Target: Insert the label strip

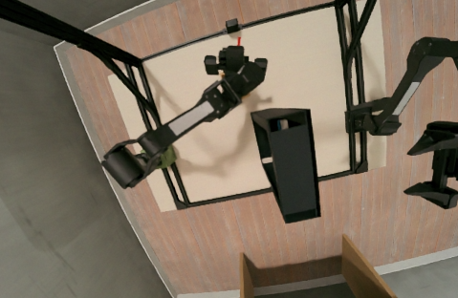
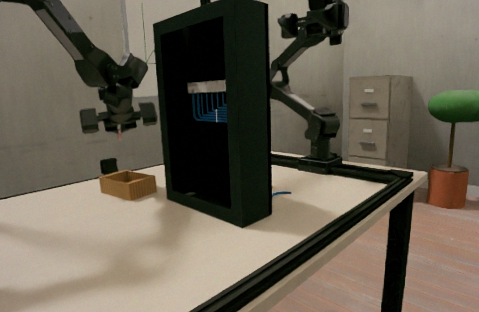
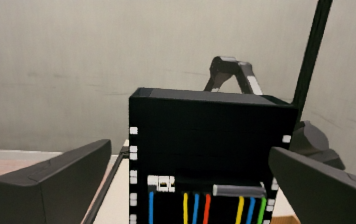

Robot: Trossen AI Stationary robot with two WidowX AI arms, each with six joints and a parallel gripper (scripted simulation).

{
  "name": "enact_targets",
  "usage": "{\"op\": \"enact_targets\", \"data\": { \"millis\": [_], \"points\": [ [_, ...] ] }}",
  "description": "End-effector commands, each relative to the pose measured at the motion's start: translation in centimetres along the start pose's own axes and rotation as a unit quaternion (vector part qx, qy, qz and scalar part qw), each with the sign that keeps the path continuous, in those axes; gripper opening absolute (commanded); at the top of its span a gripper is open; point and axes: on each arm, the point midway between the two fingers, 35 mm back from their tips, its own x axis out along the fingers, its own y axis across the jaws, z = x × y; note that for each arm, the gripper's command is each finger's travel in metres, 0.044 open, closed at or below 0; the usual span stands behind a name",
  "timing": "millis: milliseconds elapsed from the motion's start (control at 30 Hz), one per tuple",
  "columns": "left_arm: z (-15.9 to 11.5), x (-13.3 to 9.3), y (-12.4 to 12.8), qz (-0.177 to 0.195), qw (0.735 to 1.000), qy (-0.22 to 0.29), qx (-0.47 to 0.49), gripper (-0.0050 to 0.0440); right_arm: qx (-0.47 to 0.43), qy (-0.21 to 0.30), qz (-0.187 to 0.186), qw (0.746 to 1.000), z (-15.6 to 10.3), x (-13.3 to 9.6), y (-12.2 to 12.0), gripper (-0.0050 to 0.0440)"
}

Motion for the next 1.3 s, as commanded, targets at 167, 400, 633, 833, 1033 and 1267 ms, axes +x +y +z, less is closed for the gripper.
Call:
{"op": "enact_targets", "data": {
  "millis": [167, 400, 633, 833, 1033, 1267],
  "points": [
    [0.3, 0.0, -0.1, 0.0, 1.0, -0.001, 0.004, 0.044, -0.048, -0.032, -0.001, 0.998, 0.8, -0.5, -0.3, -0.005],
    [0.3, 0.0, -0.1, 0.0, 1.0, -0.001, 0.004, 0.044, -0.074, -0.048, 0.0, 0.996, 1.0, -0.6, -0.4, -0.005],
    [0.3, 0.0, -0.1, 0.0, 1.0, -0.001, 0.004, 0.044, -0.11, -0.07, 0.0, 0.991, 1.3, -0.9, -0.4, -0.005],
    [0.3, 0.0, -0.1, 0.0, 1.0, -0.001, 0.004, 0.044, -0.142, -0.088, 0.0, 0.986, 1.5, -1.1, -0.4, -0.005],
    [0.3, 0.0, -0.1, 0.0, 1.0, -0.001, 0.004, 0.044, -0.162, -0.1, -0.001, 0.982, 1.6, -1.3, -0.4, -0.005],
    [0.3, 0.0, -0.1, 0.0, 1.0, -0.001, 0.004, 0.044, -0.199, -0.12, -0.003, 0.973, 1.8, -1.7, -0.4, -0.005]
  ]
}}
